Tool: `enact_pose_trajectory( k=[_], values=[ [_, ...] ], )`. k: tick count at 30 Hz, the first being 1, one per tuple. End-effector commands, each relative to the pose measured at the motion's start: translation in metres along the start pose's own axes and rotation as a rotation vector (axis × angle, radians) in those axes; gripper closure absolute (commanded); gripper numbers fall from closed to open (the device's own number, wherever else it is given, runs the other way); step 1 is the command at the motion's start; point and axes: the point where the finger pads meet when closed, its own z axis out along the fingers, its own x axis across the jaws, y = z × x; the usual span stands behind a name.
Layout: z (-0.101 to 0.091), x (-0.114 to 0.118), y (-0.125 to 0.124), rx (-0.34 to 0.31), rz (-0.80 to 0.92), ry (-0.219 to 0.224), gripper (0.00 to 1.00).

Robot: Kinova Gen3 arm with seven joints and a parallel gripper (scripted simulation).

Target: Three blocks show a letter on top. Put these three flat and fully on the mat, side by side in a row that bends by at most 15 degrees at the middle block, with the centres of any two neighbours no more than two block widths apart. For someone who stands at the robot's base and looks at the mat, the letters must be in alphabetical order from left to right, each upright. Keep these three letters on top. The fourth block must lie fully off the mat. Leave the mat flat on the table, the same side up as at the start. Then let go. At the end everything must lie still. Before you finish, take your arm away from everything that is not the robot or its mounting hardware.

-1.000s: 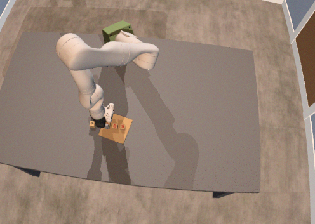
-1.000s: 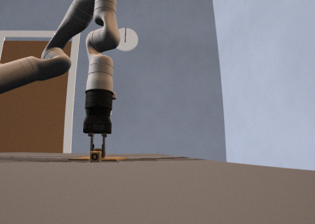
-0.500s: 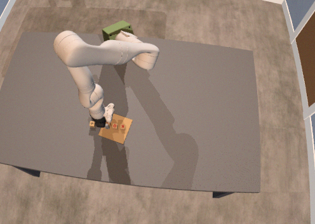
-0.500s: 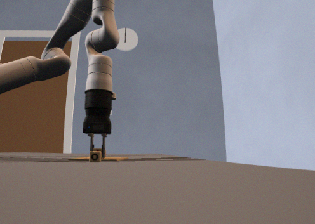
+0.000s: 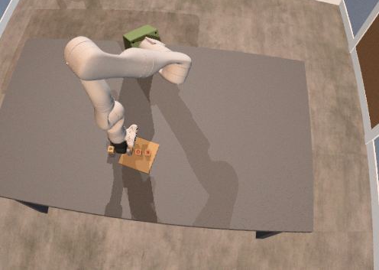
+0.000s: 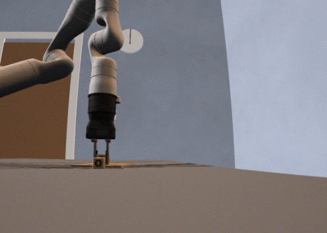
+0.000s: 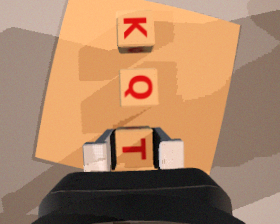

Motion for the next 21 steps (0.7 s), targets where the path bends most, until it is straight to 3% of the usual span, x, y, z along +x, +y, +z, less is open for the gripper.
enact_pose_trajectory(
  k=[1, 21],
  values=[
    [-0.0008, -0.0007, -0.0002, -0.001, -0.003, 0.001, 0.51],
    [-0.0006, 0.0064, 0.0023, -0.004, -0.005, 0.005, 0.51]
  ],
)
